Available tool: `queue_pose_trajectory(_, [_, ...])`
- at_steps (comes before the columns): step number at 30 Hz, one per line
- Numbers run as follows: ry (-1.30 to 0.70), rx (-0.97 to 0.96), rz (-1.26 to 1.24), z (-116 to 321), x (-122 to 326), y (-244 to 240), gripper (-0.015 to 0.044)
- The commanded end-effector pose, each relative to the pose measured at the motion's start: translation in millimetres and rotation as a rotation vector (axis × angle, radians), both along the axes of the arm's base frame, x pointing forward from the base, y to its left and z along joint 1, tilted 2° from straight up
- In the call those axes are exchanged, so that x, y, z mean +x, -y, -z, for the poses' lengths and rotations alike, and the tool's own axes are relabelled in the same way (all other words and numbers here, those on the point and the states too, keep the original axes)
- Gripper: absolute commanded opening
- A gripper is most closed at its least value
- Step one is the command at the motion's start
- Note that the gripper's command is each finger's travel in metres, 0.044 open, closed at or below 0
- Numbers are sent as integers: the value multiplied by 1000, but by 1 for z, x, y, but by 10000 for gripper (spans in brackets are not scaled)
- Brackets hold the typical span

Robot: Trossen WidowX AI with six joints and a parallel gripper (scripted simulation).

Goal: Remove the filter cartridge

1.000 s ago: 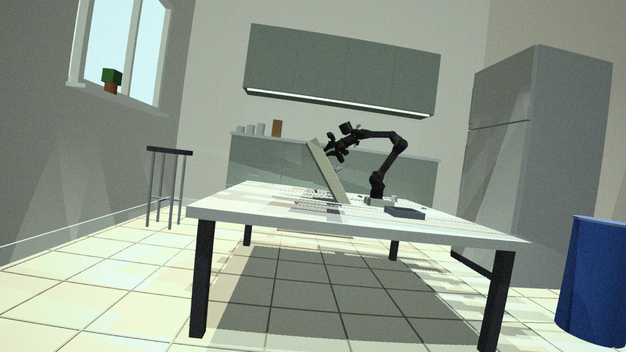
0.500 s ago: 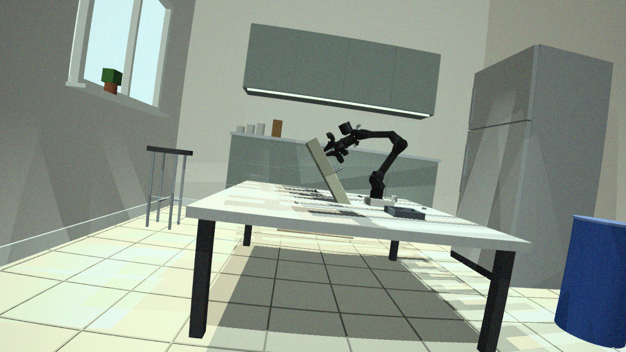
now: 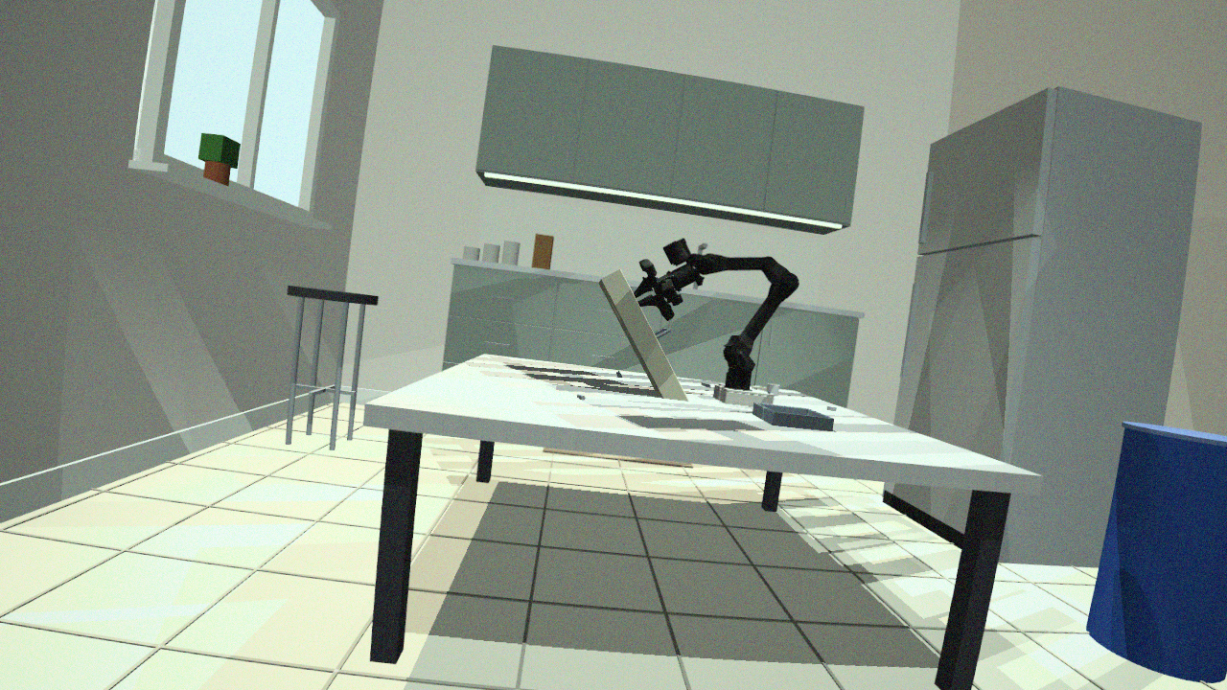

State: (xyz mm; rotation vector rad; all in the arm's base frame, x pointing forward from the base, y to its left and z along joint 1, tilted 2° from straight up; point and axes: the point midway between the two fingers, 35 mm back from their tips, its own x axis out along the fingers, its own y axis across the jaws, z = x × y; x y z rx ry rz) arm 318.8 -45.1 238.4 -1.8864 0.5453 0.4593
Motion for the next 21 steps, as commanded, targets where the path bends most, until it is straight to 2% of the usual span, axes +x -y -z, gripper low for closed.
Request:
queue_pose_trajectory(1, [-3,-2,-3,4,5,1,100])
queue_pose_trajectory(12, [-3,-2,-3,4,7,1,100])
queue_pose_trajectory(21, [0,0,-1,0,0,0,40])
